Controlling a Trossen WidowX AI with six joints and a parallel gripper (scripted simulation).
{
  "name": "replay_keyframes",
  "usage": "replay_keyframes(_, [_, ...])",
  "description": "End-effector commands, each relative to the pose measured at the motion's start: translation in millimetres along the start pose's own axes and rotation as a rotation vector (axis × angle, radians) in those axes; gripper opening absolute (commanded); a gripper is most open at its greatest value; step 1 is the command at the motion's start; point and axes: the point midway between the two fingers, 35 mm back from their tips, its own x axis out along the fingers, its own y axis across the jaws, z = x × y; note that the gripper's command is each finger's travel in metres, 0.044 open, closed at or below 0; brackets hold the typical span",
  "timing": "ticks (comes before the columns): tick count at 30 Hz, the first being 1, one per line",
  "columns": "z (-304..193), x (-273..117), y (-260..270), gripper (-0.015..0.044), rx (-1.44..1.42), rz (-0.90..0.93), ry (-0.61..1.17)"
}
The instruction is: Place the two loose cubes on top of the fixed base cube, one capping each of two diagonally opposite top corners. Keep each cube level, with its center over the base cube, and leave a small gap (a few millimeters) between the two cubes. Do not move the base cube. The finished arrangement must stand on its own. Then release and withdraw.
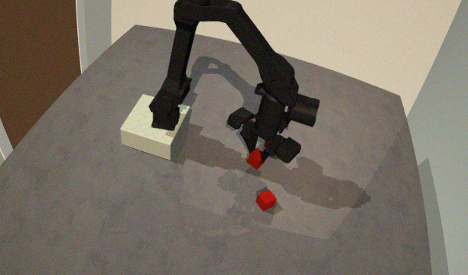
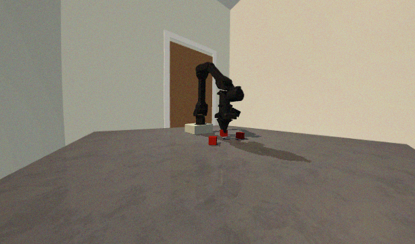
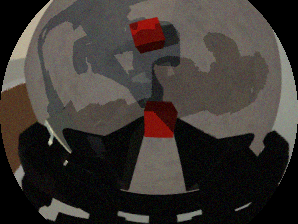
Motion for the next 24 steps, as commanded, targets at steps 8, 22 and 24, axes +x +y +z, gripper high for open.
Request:
replay_keyframes(8, [1.7,-38.1,-3.7,0.0105,0.001,-0.011,-0.009])
replay_keyframes(22, [-0.9,-82.4,0.5,0.0105,0.001,-0.010,-0.009])
replay_keyframes(24, [-1.3,-86.5,1.3,0.0105,0.001,-0.010,-0.009])
